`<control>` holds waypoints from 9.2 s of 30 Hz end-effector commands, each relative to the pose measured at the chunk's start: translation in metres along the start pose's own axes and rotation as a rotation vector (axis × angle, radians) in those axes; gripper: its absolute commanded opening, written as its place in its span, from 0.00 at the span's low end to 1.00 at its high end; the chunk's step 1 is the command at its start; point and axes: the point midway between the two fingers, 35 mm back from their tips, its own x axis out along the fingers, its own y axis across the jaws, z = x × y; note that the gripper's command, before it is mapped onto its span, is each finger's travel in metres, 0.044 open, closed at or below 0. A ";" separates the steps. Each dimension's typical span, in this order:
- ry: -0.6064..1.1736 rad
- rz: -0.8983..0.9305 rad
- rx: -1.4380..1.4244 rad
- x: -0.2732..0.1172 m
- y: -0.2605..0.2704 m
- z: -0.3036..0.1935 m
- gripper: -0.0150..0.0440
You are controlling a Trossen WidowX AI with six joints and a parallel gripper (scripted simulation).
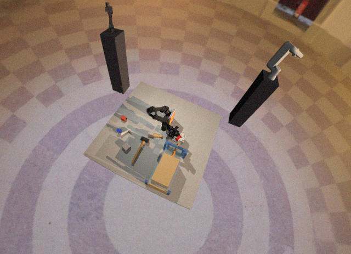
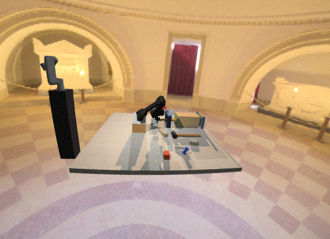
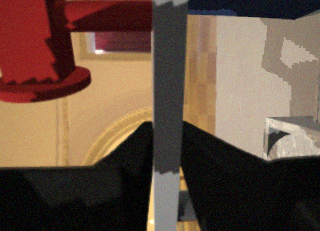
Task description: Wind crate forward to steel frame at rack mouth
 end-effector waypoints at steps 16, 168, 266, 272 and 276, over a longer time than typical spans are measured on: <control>0.000 0.016 0.007 0.002 -0.020 0.001 0.25; -0.058 0.004 0.014 -0.005 -0.053 -0.004 0.25; -0.061 -0.003 0.018 -0.005 -0.054 -0.004 0.66; -0.053 0.026 0.018 -0.006 -0.045 -0.003 0.66; -0.053 0.026 0.018 -0.006 -0.045 -0.003 0.66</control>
